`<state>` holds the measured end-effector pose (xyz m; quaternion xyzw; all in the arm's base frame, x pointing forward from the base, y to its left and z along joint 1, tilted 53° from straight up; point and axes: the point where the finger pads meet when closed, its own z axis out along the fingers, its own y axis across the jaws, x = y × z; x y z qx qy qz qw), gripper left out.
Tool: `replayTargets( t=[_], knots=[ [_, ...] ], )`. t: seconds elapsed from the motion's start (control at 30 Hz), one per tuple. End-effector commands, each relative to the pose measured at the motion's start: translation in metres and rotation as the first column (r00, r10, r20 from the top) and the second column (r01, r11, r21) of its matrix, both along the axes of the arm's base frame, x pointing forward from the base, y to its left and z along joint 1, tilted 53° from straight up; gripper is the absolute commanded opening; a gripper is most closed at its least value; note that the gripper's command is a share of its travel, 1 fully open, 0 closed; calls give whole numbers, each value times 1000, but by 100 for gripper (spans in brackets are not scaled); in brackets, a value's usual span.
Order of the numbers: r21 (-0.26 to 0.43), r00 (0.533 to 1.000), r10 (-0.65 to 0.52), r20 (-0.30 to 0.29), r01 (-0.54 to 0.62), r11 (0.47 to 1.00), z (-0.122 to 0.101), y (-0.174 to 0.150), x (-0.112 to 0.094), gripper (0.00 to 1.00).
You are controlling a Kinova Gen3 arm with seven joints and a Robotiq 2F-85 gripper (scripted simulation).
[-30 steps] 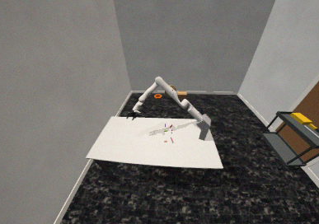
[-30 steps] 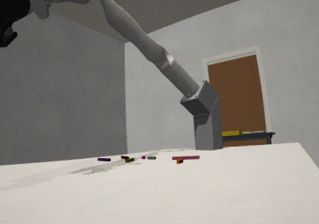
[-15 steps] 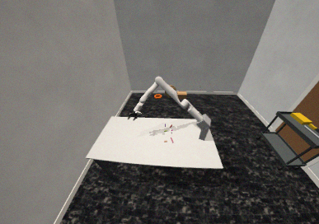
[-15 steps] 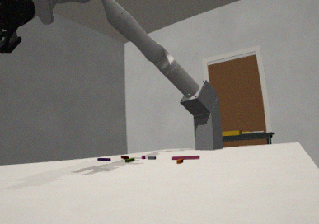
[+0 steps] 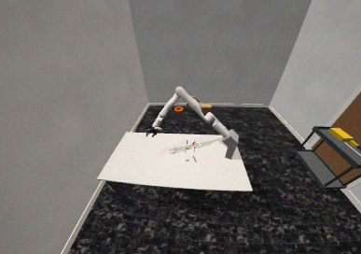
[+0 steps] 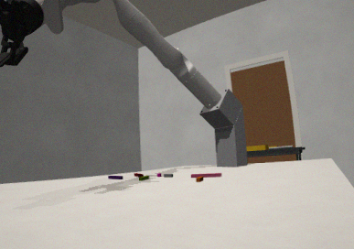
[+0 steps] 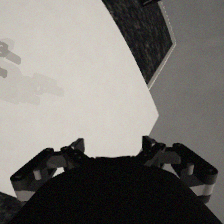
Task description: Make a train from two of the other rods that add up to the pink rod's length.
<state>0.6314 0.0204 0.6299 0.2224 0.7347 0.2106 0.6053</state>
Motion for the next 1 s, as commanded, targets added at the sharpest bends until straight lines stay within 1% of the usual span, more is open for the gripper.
replayTargets(
  t=[0.0,0.87,0.9,0.97],
  knots=[
    [-2,1000,-2,1,2,1000,1,2,0,100],
    [-2,1000,-2,1,2,1000,1,2,0,100],
    [-55,1000,-18,-13,17,998,-17,-5,-2,100],
    [-55,1000,-18,-13,17,998,-17,-5,-2,100]
  ],
)
